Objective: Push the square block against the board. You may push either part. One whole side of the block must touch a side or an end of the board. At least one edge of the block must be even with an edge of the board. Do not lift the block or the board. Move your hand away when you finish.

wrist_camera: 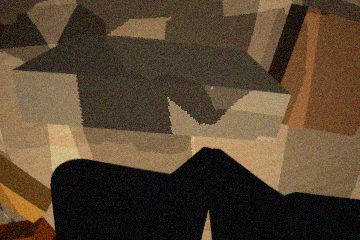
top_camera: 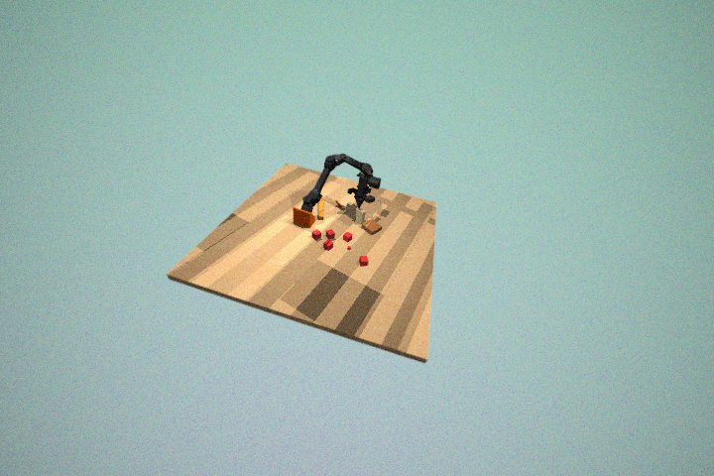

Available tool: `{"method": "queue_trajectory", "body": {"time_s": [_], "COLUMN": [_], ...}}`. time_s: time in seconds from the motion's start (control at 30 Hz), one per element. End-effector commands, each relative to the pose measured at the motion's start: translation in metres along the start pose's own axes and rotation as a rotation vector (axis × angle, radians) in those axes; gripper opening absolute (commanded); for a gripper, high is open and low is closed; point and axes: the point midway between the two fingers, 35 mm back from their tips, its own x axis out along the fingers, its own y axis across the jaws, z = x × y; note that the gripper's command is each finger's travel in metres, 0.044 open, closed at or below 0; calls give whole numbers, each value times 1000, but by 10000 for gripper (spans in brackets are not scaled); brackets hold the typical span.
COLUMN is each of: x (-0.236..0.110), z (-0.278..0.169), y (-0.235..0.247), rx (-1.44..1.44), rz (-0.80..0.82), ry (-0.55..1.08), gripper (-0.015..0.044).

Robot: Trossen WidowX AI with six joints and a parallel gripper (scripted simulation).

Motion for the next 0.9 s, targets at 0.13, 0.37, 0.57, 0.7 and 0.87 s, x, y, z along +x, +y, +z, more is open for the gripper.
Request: {"method": "queue_trajectory", "body": {"time_s": [0.13, 0.37, 0.57, 0.7, 0.87], "x": [-22, -4, 26, 26, 27], "z": [46, 49, 55, 54, 51], "y": [25, 27, 32, 32, 31], "rx": [-26, -27, -28, -28, -28], "rz": [119, 118, 119, 119, 118], "ry": [-174, -173, -177, -176, -176], "gripper": [0, 0, 0, 0, 0]}}
